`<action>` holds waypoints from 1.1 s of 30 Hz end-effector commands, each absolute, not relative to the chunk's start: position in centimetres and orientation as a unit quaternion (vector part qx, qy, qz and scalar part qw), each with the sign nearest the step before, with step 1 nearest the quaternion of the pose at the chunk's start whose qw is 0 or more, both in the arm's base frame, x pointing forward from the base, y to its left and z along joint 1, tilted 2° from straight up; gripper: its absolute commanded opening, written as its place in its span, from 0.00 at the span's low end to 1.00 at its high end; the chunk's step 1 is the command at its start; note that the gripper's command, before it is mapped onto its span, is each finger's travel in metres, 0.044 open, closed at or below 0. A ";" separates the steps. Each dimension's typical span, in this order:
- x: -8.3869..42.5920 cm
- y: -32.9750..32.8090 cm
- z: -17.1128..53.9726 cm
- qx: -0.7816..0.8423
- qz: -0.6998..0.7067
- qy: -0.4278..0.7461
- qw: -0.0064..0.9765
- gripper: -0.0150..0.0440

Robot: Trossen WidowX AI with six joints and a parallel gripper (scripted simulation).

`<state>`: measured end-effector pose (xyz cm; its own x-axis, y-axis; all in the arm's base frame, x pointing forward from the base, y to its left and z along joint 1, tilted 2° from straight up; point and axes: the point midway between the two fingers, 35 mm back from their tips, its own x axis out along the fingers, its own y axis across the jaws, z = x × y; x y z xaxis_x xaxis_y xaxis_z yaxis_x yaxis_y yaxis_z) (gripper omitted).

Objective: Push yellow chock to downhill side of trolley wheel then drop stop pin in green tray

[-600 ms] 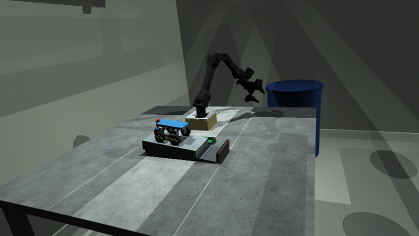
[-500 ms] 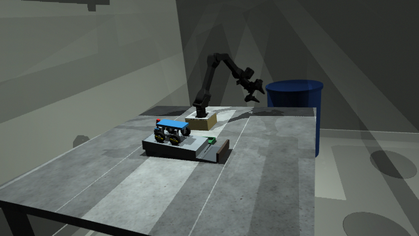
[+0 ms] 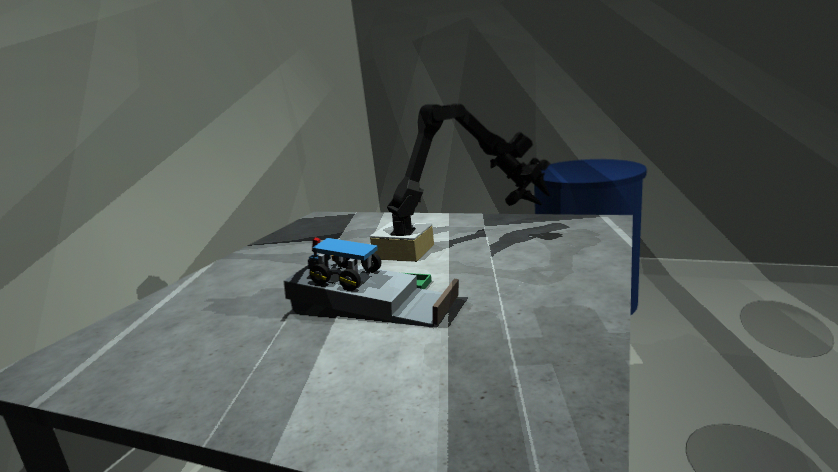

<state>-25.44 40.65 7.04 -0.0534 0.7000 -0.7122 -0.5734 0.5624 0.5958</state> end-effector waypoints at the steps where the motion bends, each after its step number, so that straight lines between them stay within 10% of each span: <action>1: -21.1 42.5 7.7 0.070 0.437 0.555 0.704 0.58; 33: 12.1 41.7 10.9 0.179 0.202 0.533 0.802 0.58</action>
<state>9.01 43.01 10.49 0.3251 0.5393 -0.7769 -0.1778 0.8417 0.5099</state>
